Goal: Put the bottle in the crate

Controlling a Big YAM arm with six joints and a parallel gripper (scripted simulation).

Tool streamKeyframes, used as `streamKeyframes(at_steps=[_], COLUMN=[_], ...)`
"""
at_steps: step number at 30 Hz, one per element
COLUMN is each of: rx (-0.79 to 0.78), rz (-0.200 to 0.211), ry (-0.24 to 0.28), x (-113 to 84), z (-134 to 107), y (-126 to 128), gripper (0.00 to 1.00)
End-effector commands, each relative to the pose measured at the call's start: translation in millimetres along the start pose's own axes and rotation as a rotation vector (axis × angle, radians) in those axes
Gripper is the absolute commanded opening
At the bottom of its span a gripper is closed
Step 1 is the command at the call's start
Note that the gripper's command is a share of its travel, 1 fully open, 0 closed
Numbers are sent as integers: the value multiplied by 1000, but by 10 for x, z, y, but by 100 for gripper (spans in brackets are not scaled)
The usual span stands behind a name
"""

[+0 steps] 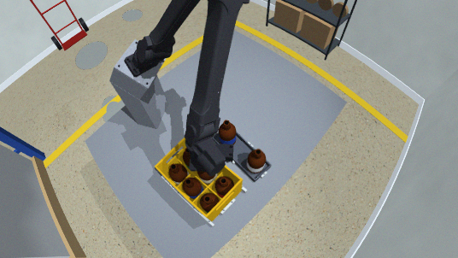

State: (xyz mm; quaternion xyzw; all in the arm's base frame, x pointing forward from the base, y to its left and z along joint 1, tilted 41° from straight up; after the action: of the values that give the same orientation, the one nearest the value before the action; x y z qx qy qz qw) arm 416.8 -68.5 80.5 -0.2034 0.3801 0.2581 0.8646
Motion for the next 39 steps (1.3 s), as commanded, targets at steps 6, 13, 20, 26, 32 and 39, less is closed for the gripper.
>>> streamKeyframes(at_steps=[6, 13, 20, 26, 32, 39], rx=[4, 1, 2, 1, 0, -3], rz=[-20, -16, -15, -10, -9, -24], ry=[-15, -15, -14, -12, -12, -22], x=[10, 30, 49, 85, 115, 79], z=[68, 79, 75, 74, 79, 113], y=[-90, -75, -75, -61, -55, -92], gripper=[0, 0, 0, 0, 0, 0])
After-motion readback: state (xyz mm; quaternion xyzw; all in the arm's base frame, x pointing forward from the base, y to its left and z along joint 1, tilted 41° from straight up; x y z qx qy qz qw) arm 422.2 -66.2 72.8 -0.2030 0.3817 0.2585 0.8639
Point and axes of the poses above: the point where the finger pads meet when closed, its own x axis out along the fingers, its own y axis across the jaws, z = x × y, the point moved 6 cm from there along -x, back along the fingers, and after that the axes turned 2 degrees about -x, right-handed, at the moved point
